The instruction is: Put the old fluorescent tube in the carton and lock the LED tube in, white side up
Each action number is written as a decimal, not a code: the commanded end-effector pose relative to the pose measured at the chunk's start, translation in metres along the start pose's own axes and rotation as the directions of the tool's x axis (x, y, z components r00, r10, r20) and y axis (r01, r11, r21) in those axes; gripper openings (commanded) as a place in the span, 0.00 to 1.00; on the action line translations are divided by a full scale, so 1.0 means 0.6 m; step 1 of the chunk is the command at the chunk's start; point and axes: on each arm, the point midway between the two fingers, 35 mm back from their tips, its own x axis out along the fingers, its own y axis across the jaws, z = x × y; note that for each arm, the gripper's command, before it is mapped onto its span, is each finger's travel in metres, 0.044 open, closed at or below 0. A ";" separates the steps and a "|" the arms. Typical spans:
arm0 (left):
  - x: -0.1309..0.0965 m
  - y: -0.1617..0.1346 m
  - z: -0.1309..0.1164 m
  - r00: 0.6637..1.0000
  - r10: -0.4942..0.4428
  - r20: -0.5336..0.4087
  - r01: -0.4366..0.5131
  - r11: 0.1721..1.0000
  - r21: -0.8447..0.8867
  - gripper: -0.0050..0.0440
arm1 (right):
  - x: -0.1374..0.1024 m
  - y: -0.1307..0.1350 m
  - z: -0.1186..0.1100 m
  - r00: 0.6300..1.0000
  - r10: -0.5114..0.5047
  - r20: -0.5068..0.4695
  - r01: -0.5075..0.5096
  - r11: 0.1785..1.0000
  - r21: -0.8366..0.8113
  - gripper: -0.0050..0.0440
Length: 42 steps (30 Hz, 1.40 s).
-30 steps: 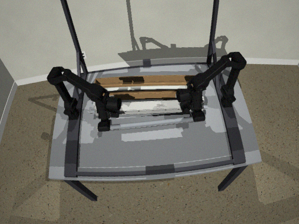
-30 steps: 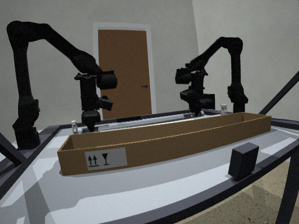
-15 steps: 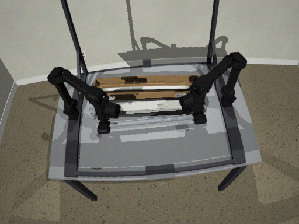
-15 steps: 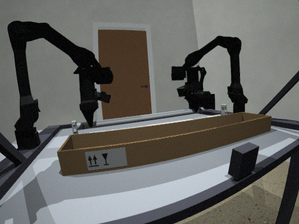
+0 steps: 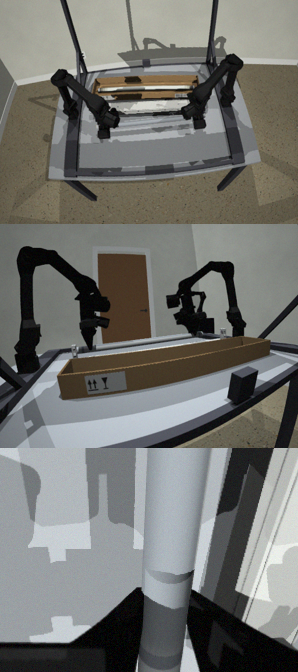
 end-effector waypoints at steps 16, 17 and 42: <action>-0.005 0.001 0.009 1.000 -0.001 0.023 0.001 1.000 0.012 0.25 | -0.004 -0.003 0.008 1.000 -0.003 0.021 0.003 1.000 -0.007 0.25; 0.000 0.002 0.009 1.000 -0.001 0.023 0.001 1.000 0.012 0.25 | 0.001 -0.005 0.008 1.000 -0.003 0.021 0.003 1.000 -0.007 0.25; 0.051 0.015 0.010 1.000 -0.001 0.023 0.001 1.000 0.012 0.25 | 0.051 -0.016 0.009 1.000 -0.002 0.020 0.003 1.000 -0.007 0.40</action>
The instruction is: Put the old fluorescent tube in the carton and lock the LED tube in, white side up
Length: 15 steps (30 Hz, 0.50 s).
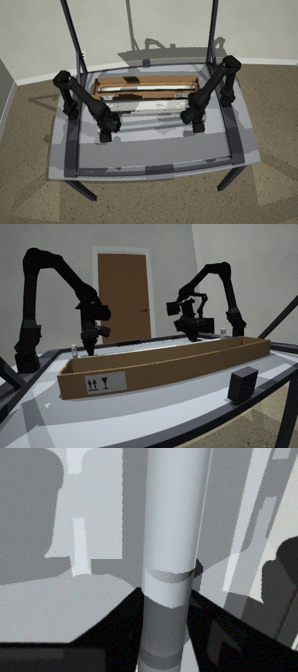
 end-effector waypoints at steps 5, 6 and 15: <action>-0.008 0.001 0.009 1.000 0.009 0.027 -0.009 1.000 0.012 0.25 | -0.007 -0.002 0.009 1.000 -0.009 0.024 0.010 1.000 -0.007 0.45; -0.008 0.001 0.009 1.000 0.009 0.027 -0.009 1.000 0.012 0.25 | -0.007 -0.002 0.009 1.000 -0.009 0.024 0.010 1.000 -0.007 0.45; -0.008 0.001 0.009 1.000 0.009 0.027 -0.009 1.000 0.012 0.25 | -0.046 -0.005 0.012 0.999 -0.021 0.041 0.022 1.000 -0.011 0.57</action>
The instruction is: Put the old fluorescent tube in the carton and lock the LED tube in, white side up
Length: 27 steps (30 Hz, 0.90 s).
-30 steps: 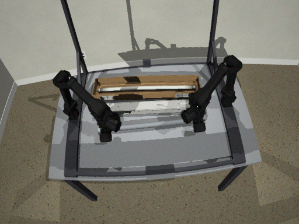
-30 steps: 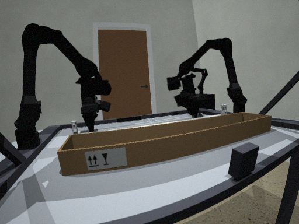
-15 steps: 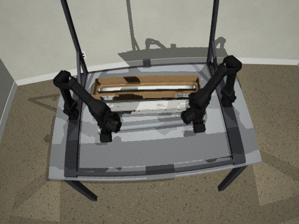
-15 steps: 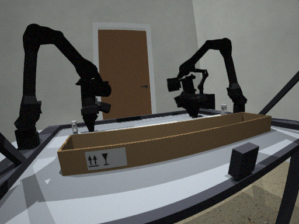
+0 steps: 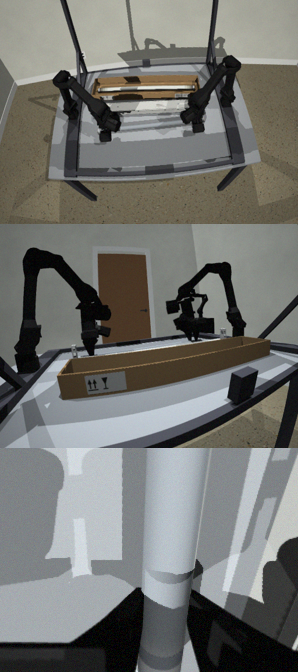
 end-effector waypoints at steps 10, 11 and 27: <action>-0.008 0.001 0.007 1.000 0.007 0.022 -0.007 1.000 0.010 0.25 | -0.088 -0.005 0.008 0.999 -0.030 0.041 0.030 1.000 -0.007 0.57; -0.008 0.001 0.007 1.000 0.007 0.022 -0.007 1.000 0.010 0.25 | -0.097 -0.005 0.008 0.999 -0.029 0.043 0.029 1.000 -0.007 0.57; -0.008 0.001 0.007 1.000 0.007 0.022 -0.007 1.000 0.010 0.25 | -0.044 0.045 -0.002 0.890 -0.455 0.028 0.455 0.890 0.011 0.57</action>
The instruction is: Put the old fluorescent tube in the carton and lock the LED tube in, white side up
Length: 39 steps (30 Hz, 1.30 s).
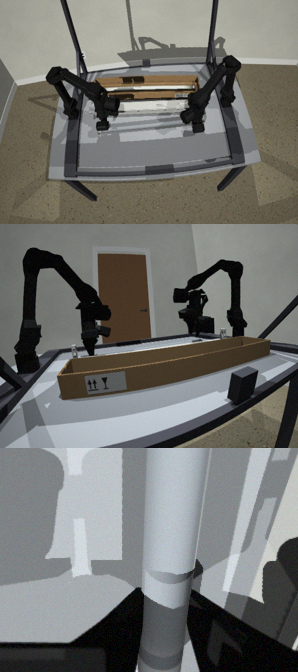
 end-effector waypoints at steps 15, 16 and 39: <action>-0.008 0.001 0.007 1.000 0.007 0.022 -0.007 1.000 0.010 0.25 | 0.063 0.016 0.000 0.977 -0.215 0.009 0.214 0.977 0.011 0.57; -0.008 0.001 0.007 1.000 0.007 0.022 -0.007 1.000 0.010 0.25 | 0.065 0.016 0.000 0.977 -0.215 0.009 0.214 0.977 0.011 0.57; -0.015 -0.001 0.007 1.000 0.007 0.022 -0.007 1.000 0.010 0.40 | 0.055 0.012 0.009 0.975 -0.219 0.027 0.218 0.976 0.019 0.25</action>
